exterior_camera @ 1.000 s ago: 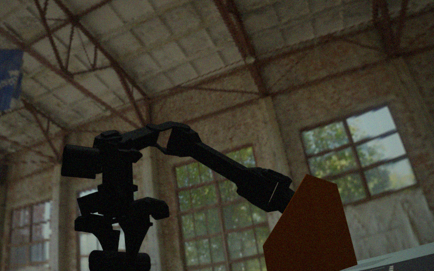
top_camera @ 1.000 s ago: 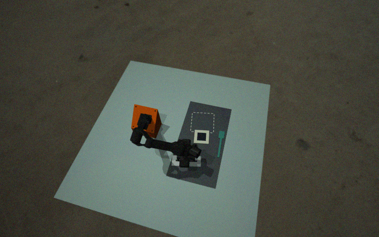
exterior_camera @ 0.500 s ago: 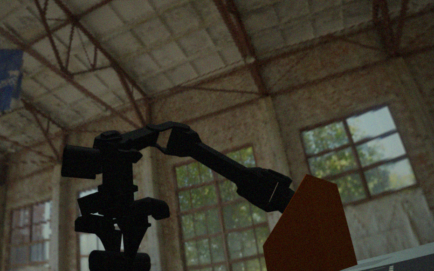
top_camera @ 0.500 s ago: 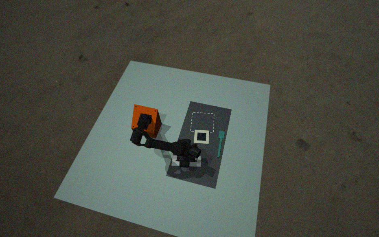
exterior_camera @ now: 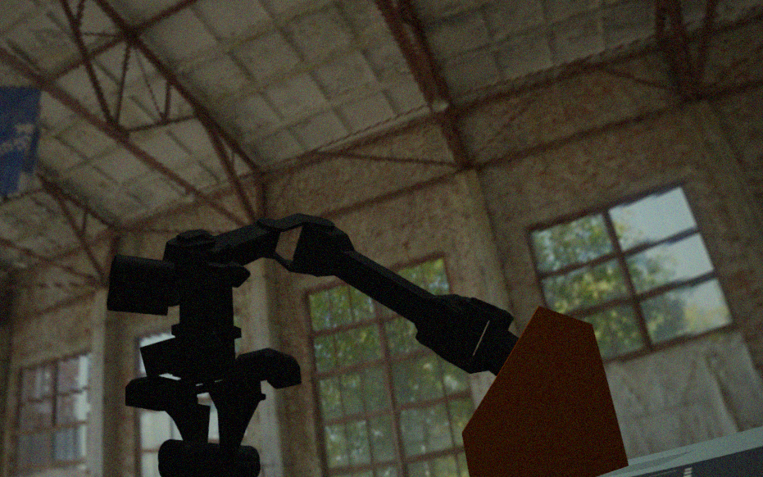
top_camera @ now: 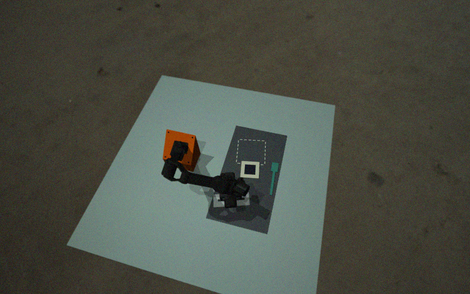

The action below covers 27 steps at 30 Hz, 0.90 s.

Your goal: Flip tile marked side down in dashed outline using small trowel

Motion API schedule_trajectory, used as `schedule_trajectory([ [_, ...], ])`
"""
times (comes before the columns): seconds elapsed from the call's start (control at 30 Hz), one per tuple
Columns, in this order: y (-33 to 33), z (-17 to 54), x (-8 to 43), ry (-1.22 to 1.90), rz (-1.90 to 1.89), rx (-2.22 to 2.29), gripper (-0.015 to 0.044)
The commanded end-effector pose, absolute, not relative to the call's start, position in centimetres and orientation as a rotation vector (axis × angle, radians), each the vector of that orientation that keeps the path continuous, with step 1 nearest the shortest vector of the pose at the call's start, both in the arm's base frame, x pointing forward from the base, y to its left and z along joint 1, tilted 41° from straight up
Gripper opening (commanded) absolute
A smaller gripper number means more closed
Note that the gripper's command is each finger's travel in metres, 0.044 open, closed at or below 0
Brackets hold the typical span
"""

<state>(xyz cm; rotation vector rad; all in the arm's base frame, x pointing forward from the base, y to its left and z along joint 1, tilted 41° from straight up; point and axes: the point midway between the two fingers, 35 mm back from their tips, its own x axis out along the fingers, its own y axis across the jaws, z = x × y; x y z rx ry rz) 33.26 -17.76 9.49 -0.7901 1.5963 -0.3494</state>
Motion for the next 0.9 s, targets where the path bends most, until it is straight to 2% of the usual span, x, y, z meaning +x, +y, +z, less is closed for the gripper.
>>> schedule_trajectory([
  [0.0,-17.79,9.45,33.22,1.630,-0.265,-0.876,0.0130],
  [0.87,-17.79,9.45,33.22,1.745,0.387,-1.434,0.0130],
])
